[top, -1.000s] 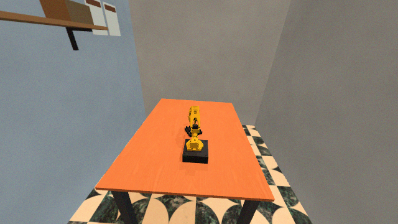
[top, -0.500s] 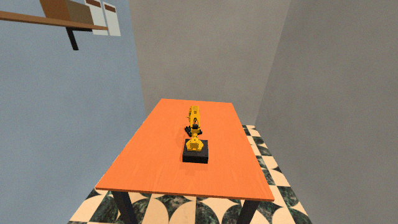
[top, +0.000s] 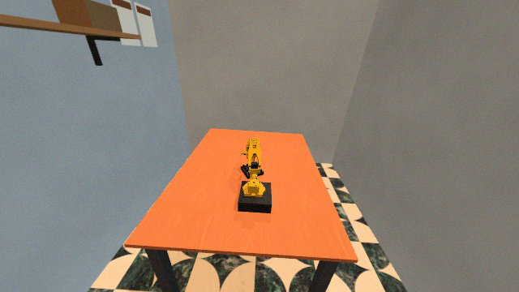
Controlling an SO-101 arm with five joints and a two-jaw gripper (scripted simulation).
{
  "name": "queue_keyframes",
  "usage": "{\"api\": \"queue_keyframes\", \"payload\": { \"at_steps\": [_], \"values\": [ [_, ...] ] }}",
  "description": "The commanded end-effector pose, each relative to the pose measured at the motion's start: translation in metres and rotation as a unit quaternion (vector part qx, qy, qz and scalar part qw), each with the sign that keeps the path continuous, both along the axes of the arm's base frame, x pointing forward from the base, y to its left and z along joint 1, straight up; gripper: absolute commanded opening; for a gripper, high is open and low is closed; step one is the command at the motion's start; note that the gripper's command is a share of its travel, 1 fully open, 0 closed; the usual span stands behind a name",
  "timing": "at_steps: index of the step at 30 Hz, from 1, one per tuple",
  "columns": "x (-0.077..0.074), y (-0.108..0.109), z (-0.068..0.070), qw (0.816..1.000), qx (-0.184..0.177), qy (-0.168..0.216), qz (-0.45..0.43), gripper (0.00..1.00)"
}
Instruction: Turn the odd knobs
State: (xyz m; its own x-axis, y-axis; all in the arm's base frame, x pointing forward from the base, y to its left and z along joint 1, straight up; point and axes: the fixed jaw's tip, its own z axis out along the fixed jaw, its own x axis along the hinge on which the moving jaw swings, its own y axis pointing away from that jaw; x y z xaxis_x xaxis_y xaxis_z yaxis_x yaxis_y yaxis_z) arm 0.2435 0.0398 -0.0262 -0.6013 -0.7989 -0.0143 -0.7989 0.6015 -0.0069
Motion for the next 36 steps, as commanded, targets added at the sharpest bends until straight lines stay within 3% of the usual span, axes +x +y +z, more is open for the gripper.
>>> {"api": "queue_keyframes", "payload": {
  "at_steps": [1, 19, 36],
  "values": [
    [-0.0012, -0.0031, -0.0010, 1.000, -0.004, 0.006, 0.024, 0.01],
    [-0.0019, -0.0044, -0.0010, 0.988, -0.005, 0.006, 0.154, 0.01],
    [-0.0022, -0.0059, -0.0010, 0.960, -0.006, 0.005, 0.282, 0.01]
  ]
}}
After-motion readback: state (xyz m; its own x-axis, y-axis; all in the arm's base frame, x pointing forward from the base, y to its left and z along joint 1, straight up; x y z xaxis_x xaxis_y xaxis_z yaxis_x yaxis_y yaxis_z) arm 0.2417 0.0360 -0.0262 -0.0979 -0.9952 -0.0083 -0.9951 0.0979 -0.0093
